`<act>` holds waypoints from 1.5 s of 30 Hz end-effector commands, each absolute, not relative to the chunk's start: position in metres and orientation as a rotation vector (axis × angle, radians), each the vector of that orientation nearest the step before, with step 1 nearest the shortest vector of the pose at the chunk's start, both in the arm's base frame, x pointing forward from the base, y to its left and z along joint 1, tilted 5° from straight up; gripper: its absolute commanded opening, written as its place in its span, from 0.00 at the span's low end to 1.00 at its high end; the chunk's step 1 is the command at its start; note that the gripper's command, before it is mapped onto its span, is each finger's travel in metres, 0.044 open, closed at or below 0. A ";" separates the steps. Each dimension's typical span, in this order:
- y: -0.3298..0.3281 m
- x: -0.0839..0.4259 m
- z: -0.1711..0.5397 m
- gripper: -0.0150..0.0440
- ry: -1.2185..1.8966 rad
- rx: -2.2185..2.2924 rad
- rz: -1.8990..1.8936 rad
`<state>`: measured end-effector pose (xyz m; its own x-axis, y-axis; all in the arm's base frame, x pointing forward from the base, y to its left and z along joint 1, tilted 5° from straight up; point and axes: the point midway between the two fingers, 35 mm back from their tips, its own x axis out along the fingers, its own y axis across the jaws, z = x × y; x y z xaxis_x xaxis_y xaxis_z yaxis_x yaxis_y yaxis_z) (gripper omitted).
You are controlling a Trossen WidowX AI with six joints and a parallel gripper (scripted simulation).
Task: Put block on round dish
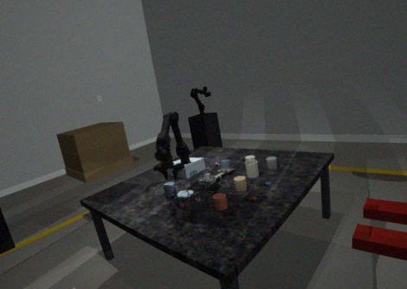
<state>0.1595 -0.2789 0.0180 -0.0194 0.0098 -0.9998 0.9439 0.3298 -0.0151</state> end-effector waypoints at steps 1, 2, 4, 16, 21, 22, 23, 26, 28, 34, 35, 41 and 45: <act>-0.257 0.208 0.028 0.69 1.388 0.919 -0.902; -0.249 0.222 0.031 0.69 1.396 0.910 -0.887; -0.230 0.249 0.036 0.69 1.411 0.890 -0.857; -0.132 0.330 0.056 0.69 1.476 0.811 -0.750; -0.132 0.330 0.046 0.69 1.476 0.811 -0.750; -0.131 0.330 0.043 0.69 1.476 0.811 -0.750; -0.131 0.330 0.041 0.69 1.476 0.811 -0.750; -0.131 0.330 0.041 0.69 1.476 0.811 -0.750; -0.131 0.330 0.039 0.69 1.476 0.811 -0.750; -0.131 0.330 0.029 0.69 1.476 0.811 -0.750; -0.131 0.330 0.028 0.69 1.476 0.811 -0.750; -0.130 0.330 0.018 0.69 1.476 0.811 -0.750; -0.130 0.330 0.012 0.69 1.476 0.811 -0.750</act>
<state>0.3297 -0.1308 0.0181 -0.0229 0.0521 -0.9984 0.8373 0.5467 0.0094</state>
